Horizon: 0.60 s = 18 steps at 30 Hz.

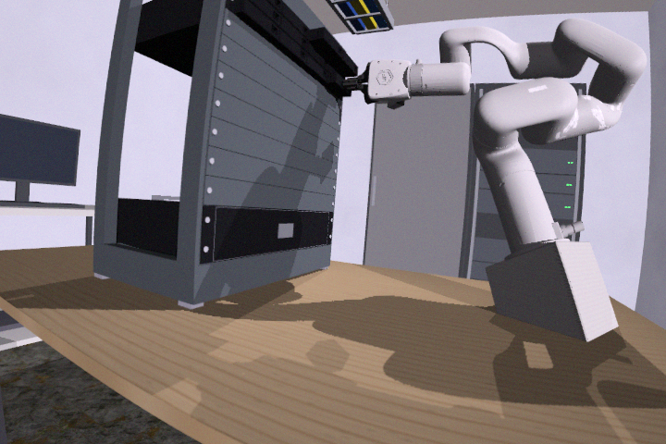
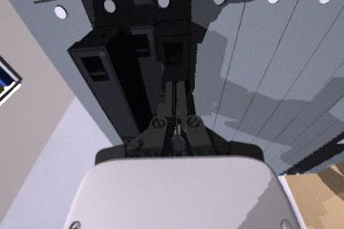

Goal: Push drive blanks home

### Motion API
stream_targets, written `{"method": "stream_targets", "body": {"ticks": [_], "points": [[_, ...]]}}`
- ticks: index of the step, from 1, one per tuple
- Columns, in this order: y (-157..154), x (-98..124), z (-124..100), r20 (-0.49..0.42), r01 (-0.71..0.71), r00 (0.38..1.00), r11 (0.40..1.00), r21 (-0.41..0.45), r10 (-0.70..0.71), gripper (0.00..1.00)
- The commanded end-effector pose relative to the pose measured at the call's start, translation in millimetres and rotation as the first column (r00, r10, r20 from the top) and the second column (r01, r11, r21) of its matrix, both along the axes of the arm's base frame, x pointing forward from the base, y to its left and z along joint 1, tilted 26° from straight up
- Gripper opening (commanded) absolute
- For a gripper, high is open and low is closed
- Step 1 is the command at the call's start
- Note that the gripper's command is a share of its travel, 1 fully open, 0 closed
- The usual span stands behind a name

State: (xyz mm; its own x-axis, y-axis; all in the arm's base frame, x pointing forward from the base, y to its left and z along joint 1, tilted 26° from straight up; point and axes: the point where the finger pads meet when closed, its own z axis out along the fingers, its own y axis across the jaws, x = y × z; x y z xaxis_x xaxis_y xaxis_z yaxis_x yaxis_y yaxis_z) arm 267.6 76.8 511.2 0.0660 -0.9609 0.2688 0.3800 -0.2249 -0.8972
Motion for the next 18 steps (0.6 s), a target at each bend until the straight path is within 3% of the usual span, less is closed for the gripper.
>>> {"method": "stream_targets", "body": {"ticks": [1,18], "points": [[0.8,4.5,3.6,0.003,0.0,1.0,1.0,0.001,0.0,0.0],[1.6,9.5,5.6,0.003,0.0,1.0,1.0,0.001,0.0,0.0]]}}
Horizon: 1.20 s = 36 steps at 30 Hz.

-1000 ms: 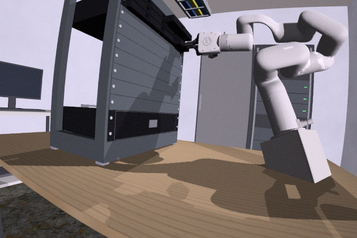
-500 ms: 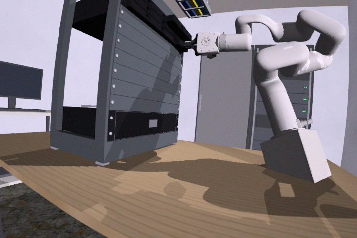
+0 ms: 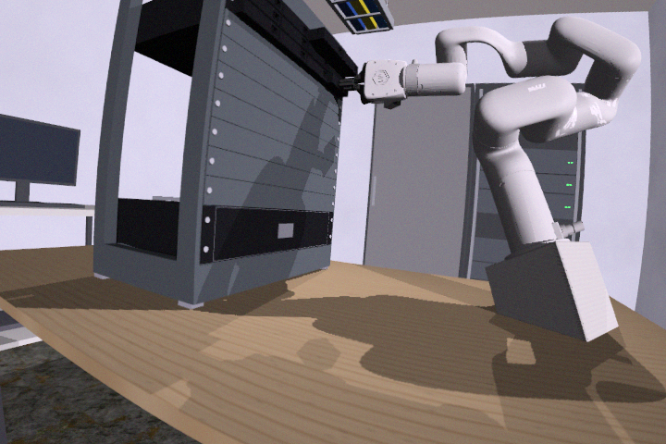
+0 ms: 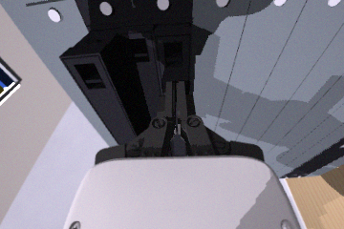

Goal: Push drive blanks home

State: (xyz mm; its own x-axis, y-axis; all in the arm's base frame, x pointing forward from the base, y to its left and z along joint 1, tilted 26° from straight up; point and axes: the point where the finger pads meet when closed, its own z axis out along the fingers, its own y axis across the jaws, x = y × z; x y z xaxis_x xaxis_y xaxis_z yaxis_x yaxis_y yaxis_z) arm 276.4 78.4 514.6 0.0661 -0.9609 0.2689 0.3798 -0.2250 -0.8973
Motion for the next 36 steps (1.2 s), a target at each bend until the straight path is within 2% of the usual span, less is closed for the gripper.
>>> {"method": "stream_targets", "body": {"ticks": [1,36], "points": [[0.2,1.2,2.4,0.003,0.0,1.0,1.0,0.001,0.0,0.0],[1.2,7.2,4.9,0.003,0.0,1.0,1.0,0.001,0.0,0.0]]}}
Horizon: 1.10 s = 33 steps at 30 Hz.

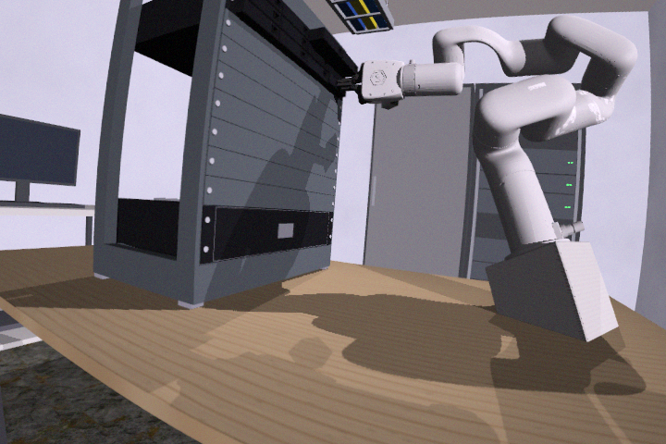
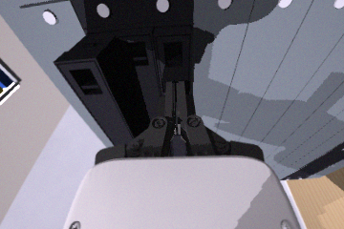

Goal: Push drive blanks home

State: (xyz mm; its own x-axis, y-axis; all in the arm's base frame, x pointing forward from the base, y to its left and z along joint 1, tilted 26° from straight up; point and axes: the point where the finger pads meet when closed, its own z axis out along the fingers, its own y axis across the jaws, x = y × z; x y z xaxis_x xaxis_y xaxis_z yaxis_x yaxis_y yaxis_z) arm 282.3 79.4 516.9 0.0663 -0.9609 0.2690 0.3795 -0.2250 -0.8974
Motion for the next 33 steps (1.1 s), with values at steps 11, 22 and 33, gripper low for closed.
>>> {"method": "stream_targets", "body": {"ticks": [11,22,33], "points": [[0.3,1.8,2.9,0.004,0.0,1.0,1.0,0.001,0.0,0.0],[0.7,4.6,4.0,0.004,0.0,1.0,1.0,0.001,0.0,0.0],[0.9,5.9,4.5,0.004,0.0,1.0,1.0,0.001,0.0,0.0]]}}
